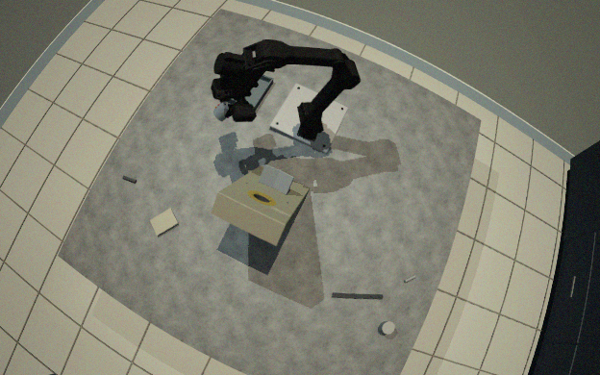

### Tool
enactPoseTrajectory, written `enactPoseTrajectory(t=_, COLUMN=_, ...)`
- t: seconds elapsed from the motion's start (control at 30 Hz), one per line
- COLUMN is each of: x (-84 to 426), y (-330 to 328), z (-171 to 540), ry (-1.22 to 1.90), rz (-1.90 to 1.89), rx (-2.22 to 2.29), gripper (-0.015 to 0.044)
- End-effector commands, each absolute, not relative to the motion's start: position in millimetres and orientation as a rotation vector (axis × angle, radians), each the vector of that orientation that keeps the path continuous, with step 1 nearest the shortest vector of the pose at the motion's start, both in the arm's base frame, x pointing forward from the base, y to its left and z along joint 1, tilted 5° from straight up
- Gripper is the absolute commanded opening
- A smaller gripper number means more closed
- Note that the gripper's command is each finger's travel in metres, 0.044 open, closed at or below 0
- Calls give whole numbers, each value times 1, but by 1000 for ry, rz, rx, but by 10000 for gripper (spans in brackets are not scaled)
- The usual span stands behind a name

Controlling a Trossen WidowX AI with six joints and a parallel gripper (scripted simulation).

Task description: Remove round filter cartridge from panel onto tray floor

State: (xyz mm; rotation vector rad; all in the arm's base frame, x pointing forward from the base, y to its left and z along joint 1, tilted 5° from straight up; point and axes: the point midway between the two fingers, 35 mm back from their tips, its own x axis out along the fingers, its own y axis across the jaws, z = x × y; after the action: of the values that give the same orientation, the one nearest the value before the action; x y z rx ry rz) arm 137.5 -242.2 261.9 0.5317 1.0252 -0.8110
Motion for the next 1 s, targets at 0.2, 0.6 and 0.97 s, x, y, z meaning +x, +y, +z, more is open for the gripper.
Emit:
enactPoseTrajectory(t=0.2, x=84, y=-275, z=261, ry=948, rz=-1130, rx=695, gripper=0)
enactPoseTrajectory(t=0.6, x=61, y=-283, z=246, ry=935, rz=-1210, rx=725, gripper=0)
enactPoseTrajectory(t=0.97, x=7, y=-292, z=206, ry=888, rz=-1390, rx=815, gripper=0)
